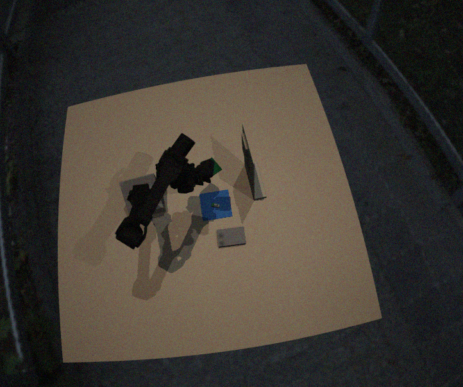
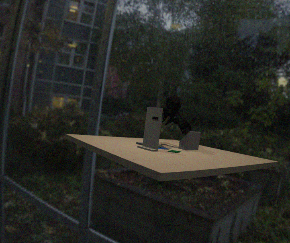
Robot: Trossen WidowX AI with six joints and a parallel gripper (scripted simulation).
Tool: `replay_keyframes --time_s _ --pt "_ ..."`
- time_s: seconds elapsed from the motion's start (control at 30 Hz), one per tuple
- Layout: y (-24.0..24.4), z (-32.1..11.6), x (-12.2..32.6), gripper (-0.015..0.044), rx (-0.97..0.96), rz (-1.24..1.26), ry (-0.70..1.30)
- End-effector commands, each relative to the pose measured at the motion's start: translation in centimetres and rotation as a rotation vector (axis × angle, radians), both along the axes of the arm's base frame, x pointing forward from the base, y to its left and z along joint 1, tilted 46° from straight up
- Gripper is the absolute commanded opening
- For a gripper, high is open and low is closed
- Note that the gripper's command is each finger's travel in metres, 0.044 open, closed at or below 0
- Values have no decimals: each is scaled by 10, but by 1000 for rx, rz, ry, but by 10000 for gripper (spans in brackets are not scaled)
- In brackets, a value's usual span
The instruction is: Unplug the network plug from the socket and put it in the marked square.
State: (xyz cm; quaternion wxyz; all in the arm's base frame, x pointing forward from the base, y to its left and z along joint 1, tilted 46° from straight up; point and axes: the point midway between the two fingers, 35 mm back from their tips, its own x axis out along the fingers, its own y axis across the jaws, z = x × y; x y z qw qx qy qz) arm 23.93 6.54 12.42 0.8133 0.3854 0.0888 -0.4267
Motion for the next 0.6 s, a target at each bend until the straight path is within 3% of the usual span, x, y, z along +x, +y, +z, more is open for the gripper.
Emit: replay_keyframes --time_s 0.0,0.3,0.57 --pt "9 11 -1 156 1 2 -14" --pt "20 27 -5 156 -6 4 -24" --pt "20 27 -5 366 -6 4 -24"
